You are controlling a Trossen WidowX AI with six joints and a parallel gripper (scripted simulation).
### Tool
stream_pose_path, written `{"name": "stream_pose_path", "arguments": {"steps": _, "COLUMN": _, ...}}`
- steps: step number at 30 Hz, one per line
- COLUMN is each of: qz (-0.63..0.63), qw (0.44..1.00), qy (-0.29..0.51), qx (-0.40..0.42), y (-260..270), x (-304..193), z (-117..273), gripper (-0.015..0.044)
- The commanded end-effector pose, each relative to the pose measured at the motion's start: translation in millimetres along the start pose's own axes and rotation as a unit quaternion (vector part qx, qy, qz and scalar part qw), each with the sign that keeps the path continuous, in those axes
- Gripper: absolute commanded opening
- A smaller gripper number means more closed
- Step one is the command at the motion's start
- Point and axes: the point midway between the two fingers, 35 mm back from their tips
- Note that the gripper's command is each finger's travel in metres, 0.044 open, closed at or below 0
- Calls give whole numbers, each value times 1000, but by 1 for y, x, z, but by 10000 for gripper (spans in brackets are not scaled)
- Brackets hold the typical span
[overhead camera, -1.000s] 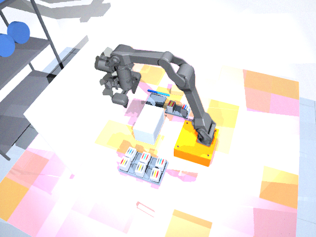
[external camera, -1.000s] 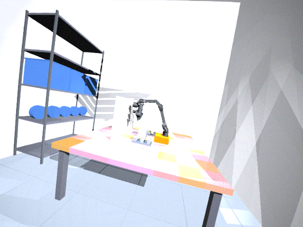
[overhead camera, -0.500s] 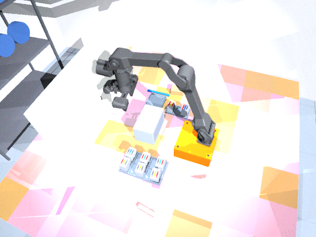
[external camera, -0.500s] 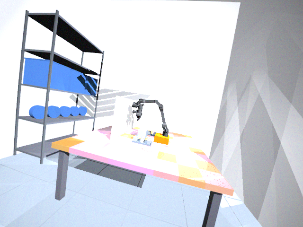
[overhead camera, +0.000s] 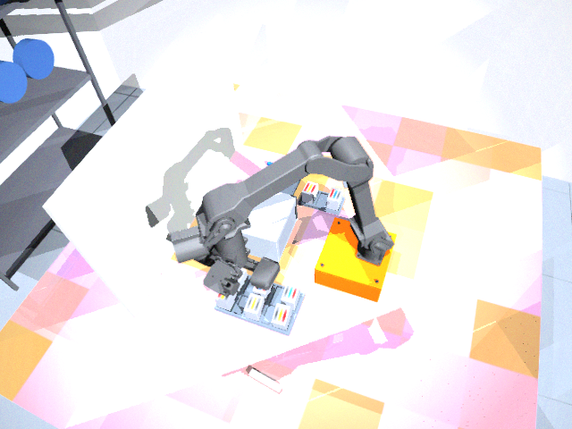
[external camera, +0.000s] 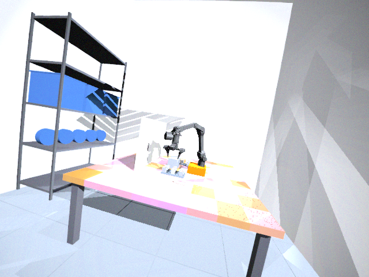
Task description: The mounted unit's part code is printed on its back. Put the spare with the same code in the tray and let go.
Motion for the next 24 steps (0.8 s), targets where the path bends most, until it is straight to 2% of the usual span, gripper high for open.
{"name": "stream_pose_path", "arguments": {"steps": 1, "qz": 73, "qw": 997, "qy": -2, "qx": -1, "y": 20, "x": 9, "z": -5, "gripper": 440}}
{"name": "stream_pose_path", "arguments": {"steps": 4, "qz": 73, "qw": 997, "qy": -2, "qx": -1, "y": 20, "x": 9, "z": -5, "gripper": 440}}
{"name": "stream_pose_path", "arguments": {"steps": 9, "qz": 73, "qw": 997, "qy": -2, "qx": -1, "y": 23, "x": 7, "z": -30, "gripper": 309}}
{"name": "stream_pose_path", "arguments": {"steps": 10, "qz": 73, "qw": 997, "qy": -2, "qx": -1, "y": 24, "x": 7, "z": -38, "gripper": 300}}
{"name": "stream_pose_path", "arguments": {"steps": 24, "qz": 73, "qw": 997, "qy": -2, "qx": -1, "y": 25, "x": 5, "z": -53, "gripper": 300}}
Point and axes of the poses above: the point midway between the two fingers, 35 mm back from their tips, its own z axis back along the fingers, its own y axis across the jaws, x = y × z, and after that the axes turned 6 degrees about -z, right-handed
